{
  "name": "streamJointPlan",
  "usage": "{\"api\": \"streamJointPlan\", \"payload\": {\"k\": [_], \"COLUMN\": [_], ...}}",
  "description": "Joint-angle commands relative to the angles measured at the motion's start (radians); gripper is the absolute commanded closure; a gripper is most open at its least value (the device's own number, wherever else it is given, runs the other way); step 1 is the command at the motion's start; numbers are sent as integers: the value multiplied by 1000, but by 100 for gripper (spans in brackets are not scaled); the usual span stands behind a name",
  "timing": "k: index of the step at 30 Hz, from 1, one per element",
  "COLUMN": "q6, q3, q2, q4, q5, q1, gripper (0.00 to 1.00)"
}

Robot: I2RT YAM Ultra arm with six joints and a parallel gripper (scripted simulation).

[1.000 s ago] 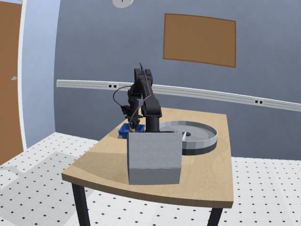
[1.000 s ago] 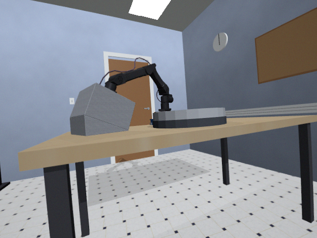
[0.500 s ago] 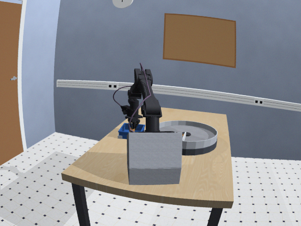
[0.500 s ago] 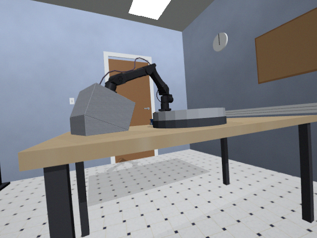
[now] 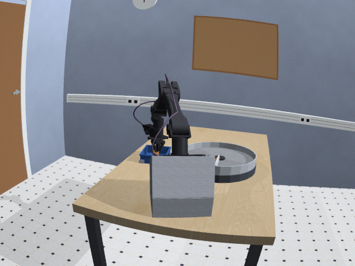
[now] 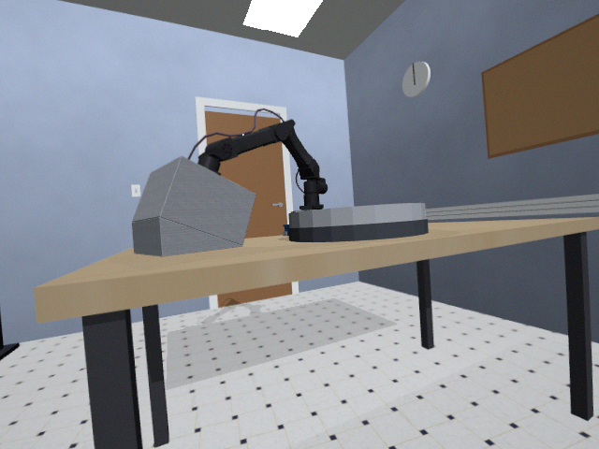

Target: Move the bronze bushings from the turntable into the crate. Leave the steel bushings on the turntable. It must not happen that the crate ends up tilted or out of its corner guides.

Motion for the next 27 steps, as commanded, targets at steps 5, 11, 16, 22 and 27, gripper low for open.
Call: {"api": "streamJointPlan", "payload": {"k": [5, 11, 16, 22, 27], "q6": [-6, -6, -6, -6, -6], "q3": [-1, -1, -1, -1, -1], "q2": [-8, -8, -8, -8, -8], "q4": [7, 7, 7, 7, 7], "q5": [-13, -13, -13, -13, -13], "q1": [-16, -16, -16, -16, -16], "gripper": [84, 84, 84, 84, 84]}}
